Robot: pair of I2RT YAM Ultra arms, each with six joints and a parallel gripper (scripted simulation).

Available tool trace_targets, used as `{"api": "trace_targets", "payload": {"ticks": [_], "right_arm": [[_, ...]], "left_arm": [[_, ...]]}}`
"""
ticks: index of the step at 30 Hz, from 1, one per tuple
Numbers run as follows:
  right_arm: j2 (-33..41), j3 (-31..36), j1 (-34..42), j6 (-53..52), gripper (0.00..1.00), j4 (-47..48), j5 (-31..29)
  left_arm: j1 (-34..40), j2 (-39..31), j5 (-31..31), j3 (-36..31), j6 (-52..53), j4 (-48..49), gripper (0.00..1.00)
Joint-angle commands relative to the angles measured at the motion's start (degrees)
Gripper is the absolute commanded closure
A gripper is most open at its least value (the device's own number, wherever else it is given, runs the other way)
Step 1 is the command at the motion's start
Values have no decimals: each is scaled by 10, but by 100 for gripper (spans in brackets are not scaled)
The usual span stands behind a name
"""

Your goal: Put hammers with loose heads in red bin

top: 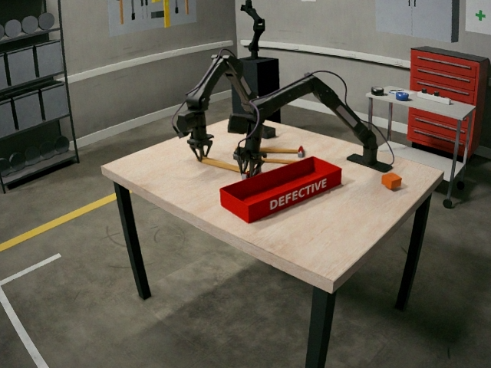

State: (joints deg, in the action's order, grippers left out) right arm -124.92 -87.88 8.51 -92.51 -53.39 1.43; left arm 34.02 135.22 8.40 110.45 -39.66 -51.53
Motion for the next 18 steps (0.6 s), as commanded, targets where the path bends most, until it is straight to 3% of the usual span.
{"api": "trace_targets", "payload": {"ticks": [1, 5, 6, 8, 12, 18], "right_arm": [[19, 1, -8, -1, 75, 8, -14], [19, 1, -8, -1, 75, 8, -14], [19, 1, -8, -1, 75, 8, -14], [19, 1, -8, -1, 75, 8, -14], [19, 1, -8, -1, 75, 8, -14], [19, 1, -8, -1, 75, 8, -14]], "left_arm": [[-2, -43, 8, 8, 0, -9, 55], [-1, -51, 8, 13, -4, -22, 55], [0, -53, 8, 14, -5, -25, 44], [0, -53, 8, 14, -5, -25, 44], [6, -70, 9, 24, -9, -51, 0], [12, -73, 4, 49, -16, -95, 0]]}}
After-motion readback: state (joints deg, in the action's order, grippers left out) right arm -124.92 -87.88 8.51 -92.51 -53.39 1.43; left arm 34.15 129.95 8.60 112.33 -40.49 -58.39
